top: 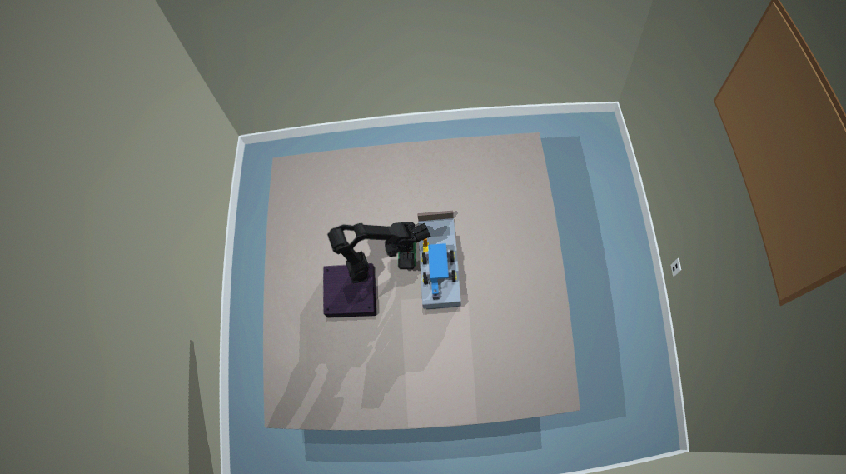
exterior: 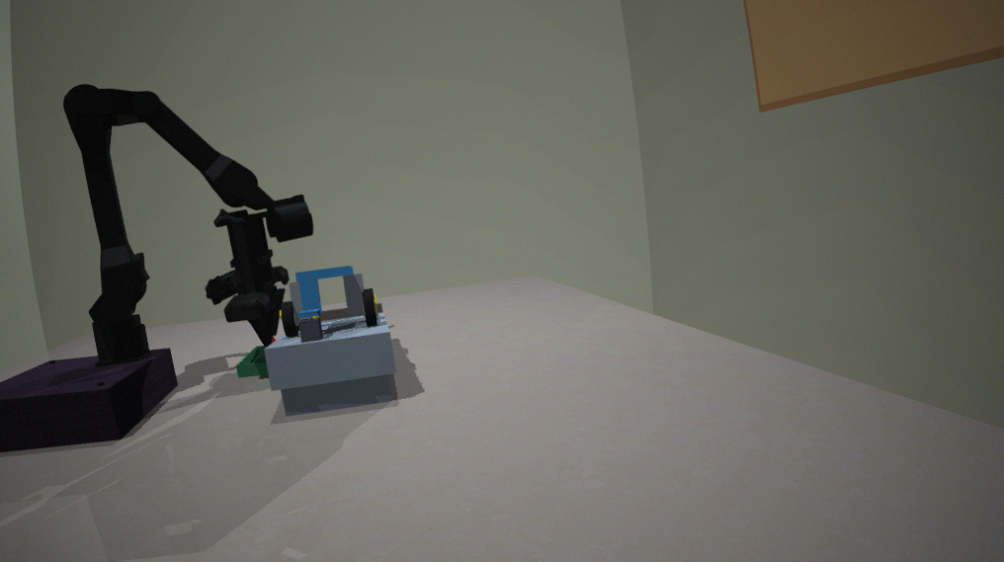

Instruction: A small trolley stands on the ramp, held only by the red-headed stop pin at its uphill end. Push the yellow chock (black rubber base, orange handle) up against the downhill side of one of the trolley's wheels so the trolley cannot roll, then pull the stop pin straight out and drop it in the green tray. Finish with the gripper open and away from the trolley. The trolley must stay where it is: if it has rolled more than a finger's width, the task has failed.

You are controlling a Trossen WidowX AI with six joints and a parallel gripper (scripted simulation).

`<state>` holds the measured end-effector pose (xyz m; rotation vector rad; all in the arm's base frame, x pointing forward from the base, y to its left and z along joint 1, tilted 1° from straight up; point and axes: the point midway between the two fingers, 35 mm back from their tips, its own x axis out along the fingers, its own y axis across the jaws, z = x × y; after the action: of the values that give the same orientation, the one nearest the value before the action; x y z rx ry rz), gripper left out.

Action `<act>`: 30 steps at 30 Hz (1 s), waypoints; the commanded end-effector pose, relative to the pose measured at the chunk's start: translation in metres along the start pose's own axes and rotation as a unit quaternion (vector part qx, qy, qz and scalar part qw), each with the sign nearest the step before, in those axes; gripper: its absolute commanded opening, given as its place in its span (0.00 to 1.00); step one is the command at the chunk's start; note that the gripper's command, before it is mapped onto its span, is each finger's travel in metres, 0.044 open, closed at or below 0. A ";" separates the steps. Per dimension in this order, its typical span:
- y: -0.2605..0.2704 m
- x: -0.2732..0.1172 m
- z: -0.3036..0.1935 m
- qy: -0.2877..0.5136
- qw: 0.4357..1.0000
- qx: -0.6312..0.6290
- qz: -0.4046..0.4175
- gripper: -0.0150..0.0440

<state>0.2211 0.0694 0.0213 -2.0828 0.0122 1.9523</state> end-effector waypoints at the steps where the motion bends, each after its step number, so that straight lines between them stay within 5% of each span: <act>1: 0.002 0.002 0.002 -0.003 1.000 -0.001 0.000 0.58; 30: 0.009 0.006 0.001 0.000 1.000 0.000 0.000 0.62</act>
<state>0.2191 0.0618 0.0137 -2.0825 0.0130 1.9519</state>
